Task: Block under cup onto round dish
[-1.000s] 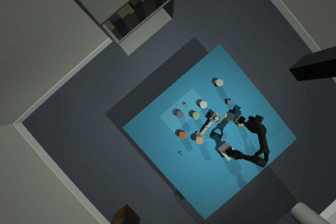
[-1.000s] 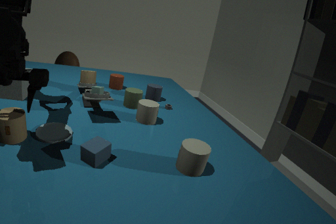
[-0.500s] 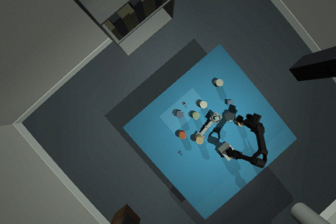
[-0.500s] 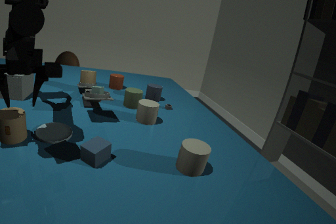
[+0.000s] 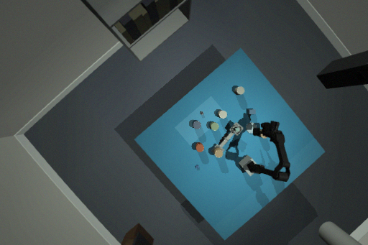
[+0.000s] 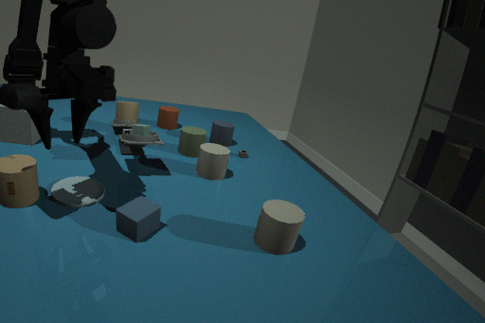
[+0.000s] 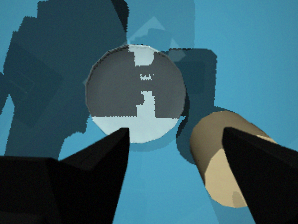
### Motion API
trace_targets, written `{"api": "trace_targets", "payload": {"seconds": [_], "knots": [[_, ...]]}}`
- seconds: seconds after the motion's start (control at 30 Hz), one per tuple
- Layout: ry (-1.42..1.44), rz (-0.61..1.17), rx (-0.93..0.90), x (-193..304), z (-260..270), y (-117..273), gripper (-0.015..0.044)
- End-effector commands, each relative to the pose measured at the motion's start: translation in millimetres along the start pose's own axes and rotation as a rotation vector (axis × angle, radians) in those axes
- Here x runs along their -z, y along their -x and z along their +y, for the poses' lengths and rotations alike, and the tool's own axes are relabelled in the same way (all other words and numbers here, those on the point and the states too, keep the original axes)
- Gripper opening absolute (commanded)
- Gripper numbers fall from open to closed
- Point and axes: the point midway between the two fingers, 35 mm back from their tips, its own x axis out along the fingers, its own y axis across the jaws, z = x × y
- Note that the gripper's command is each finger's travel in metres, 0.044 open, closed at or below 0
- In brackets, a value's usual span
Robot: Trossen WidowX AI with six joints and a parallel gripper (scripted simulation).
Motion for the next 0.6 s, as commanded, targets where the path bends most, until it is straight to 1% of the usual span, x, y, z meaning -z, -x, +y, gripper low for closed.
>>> {"api": "trace_targets", "payload": {"seconds": [0.0, 0.57], "knots": [[0.113, 0.004, -0.005, -4.0, 11.1, 2.0, 0.0260], [0.701, 0.009, -0.031, -17.1, 73.3, 14.6, 0.0260]]}}
